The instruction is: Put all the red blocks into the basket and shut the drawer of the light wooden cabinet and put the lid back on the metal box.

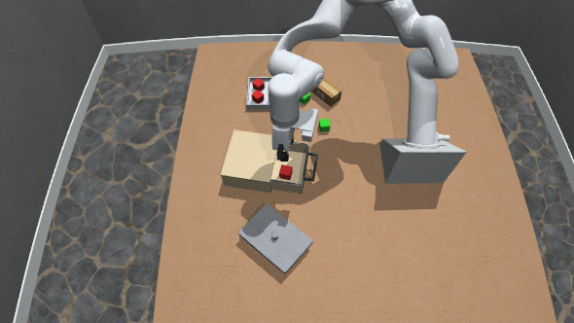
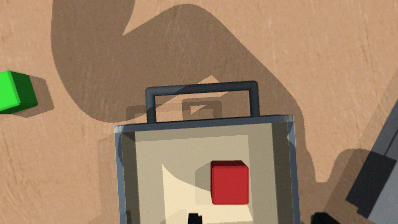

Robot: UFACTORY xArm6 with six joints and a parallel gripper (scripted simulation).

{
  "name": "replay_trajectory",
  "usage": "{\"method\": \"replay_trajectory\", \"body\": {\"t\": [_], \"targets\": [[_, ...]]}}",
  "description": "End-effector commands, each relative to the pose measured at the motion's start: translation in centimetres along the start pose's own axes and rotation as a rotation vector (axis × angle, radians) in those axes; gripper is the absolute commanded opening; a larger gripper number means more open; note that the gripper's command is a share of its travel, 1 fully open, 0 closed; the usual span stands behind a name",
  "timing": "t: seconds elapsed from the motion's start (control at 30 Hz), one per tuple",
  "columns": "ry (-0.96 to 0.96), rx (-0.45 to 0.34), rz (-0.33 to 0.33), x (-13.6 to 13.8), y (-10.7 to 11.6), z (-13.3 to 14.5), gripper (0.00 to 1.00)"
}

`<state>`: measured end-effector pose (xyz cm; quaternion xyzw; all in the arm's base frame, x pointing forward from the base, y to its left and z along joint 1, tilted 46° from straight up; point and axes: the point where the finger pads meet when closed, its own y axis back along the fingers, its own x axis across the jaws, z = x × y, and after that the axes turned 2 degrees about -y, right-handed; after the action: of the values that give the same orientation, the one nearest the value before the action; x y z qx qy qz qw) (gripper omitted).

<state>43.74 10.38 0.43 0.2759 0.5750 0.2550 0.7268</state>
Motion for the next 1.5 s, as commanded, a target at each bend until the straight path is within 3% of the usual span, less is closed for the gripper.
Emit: {"method": "replay_trajectory", "body": {"t": [0.0, 0.77, 1.17, 1.47], "targets": [[-0.001, -0.003, 0.003, 0.1, 0.2, 0.1, 0.66], [-0.001, -0.003, 0.003, 0.1, -0.5, 0.1, 0.66], [-0.001, -0.003, 0.003, 0.1, -2.7, 0.1, 0.66], [-0.001, -0.003, 0.003, 0.1, -5.6, 0.1, 0.66]]}}
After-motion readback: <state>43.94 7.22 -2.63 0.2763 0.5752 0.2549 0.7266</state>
